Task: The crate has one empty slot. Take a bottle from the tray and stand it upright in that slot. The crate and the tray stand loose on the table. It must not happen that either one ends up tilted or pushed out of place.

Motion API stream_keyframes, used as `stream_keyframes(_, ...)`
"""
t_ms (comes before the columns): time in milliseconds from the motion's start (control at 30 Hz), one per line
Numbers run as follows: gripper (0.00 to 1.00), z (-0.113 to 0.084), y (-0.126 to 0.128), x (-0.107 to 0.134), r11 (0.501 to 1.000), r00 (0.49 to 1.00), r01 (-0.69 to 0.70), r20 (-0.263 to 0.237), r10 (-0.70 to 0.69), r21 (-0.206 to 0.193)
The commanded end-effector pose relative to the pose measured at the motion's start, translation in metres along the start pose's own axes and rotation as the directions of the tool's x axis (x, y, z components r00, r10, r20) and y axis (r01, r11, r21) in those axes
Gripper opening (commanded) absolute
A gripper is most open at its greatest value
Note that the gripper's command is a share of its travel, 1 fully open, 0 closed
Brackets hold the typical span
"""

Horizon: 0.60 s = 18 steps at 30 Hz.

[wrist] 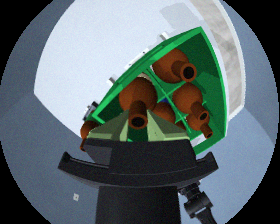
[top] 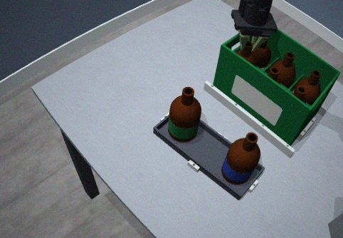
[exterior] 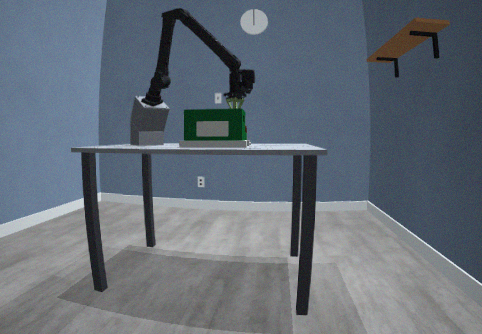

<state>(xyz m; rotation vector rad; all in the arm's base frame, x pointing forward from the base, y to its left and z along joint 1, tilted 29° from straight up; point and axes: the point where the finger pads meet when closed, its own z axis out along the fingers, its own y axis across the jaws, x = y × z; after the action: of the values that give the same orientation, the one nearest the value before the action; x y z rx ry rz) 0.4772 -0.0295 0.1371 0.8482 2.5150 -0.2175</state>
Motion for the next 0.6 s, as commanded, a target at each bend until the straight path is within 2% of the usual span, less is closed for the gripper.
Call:
stream_keyframes(0,0.00,-0.0005,0.0036,-0.0078,1.000,1.000,0.003,0.014,-0.003,-0.010)
stream_keyframes(567,0.00,0.0044,0.0028,-0.0073,1.000,1.000,0.003,0.011,-0.002,-0.008)
